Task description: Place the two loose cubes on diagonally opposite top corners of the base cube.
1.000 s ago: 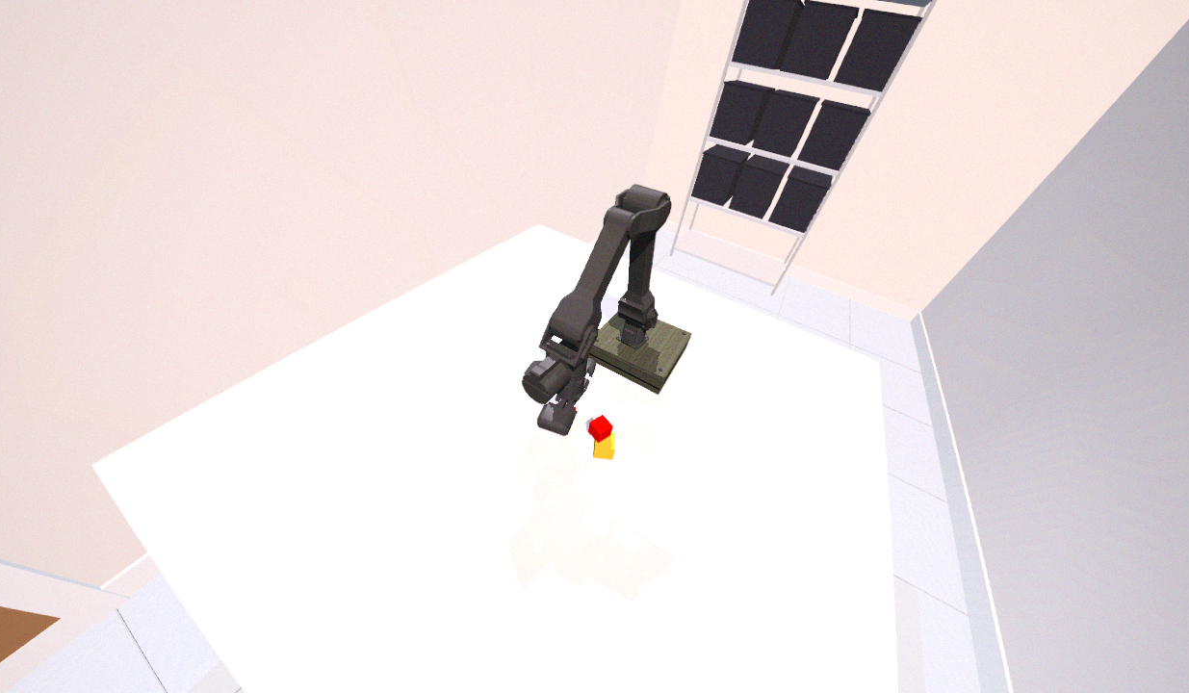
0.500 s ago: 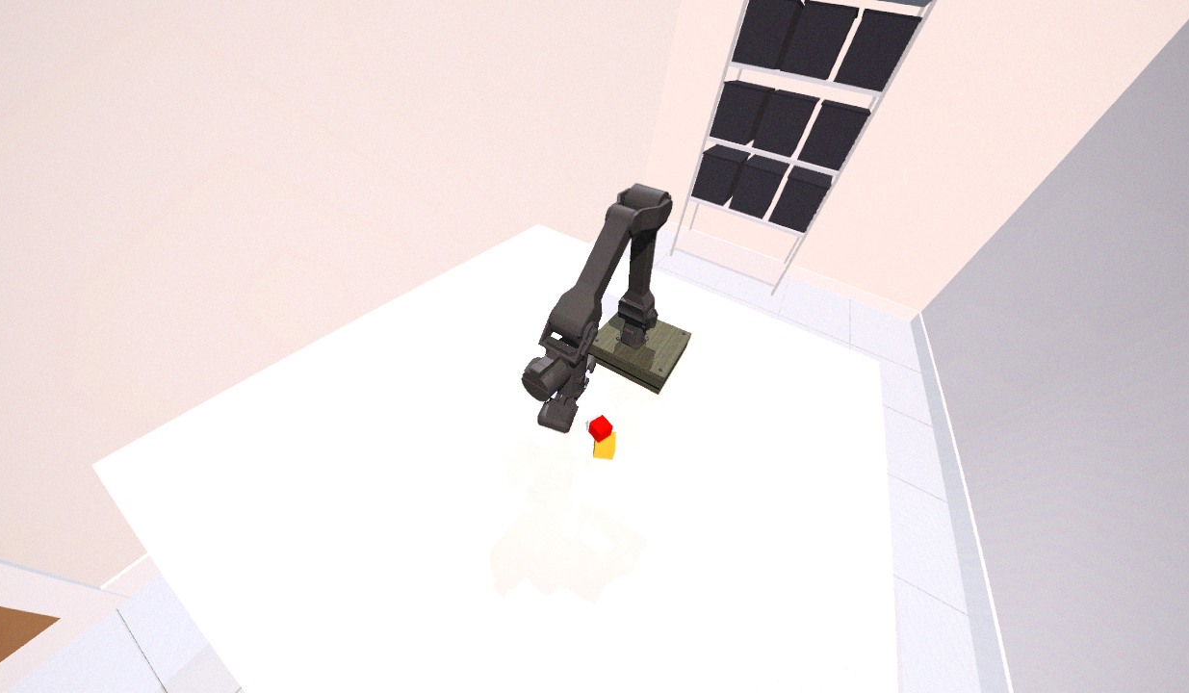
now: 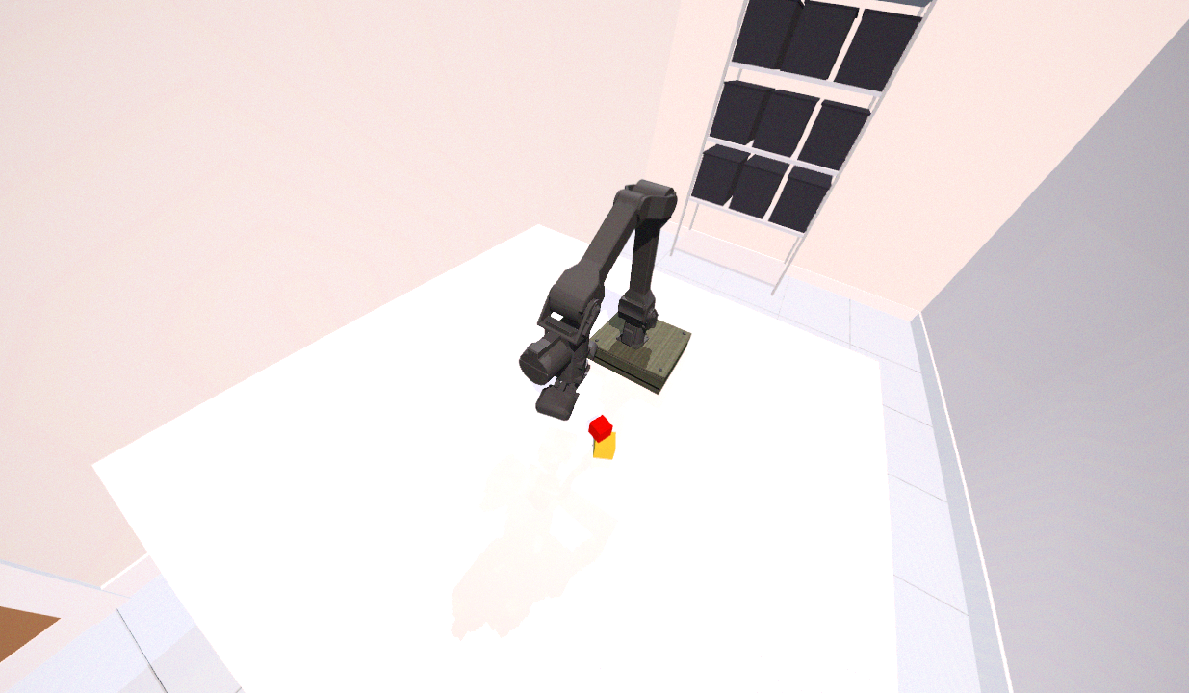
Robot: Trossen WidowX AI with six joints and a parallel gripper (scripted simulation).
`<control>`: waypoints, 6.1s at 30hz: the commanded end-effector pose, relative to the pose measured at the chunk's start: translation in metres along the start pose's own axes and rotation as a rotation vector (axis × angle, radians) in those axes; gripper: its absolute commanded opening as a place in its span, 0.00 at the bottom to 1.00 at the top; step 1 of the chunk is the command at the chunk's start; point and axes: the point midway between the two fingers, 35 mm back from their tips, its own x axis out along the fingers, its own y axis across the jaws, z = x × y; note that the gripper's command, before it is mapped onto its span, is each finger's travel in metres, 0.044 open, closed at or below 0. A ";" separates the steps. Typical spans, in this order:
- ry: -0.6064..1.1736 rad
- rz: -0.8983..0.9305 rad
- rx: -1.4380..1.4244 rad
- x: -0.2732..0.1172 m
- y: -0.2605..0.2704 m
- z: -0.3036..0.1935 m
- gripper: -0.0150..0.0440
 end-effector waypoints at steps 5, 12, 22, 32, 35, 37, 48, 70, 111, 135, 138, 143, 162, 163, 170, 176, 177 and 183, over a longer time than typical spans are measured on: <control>-0.005 0.007 0.007 -0.026 0.000 0.001 0.43; -0.005 0.007 0.008 -0.048 -0.003 0.000 0.43; -0.004 0.007 -0.132 -0.054 0.000 -0.006 0.43; -0.005 0.008 -0.538 -0.054 0.011 -0.022 0.43; -0.005 0.008 -0.660 -0.054 0.014 -0.027 0.43; -0.005 0.009 -0.741 -0.053 0.016 -0.030 0.43; -0.006 0.010 -1.187 -0.053 0.026 -0.050 0.43; -0.010 0.011 -2.080 -0.050 0.042 -0.091 0.43; -0.002 0.055 -2.547 -0.011 0.047 -0.113 0.43; -0.012 0.011 -2.588 0.012 0.049 -0.115 0.43; -0.012 0.011 -2.588 0.012 0.049 -0.115 0.43; -0.012 0.011 -2.588 0.012 0.049 -0.115 0.43; -0.009 0.017 -2.585 -0.007 0.048 -0.115 0.60; -0.009 0.017 -2.585 -0.009 0.048 -0.115 0.60; -0.009 0.017 -2.585 -0.021 0.048 -0.115 0.60; -0.009 0.017 -2.585 -0.031 0.048 -0.115 0.60; -0.009 0.017 -2.585 -0.033 0.048 -0.115 0.60; -0.009 0.017 -2.585 -0.043 0.048 -0.115 0.60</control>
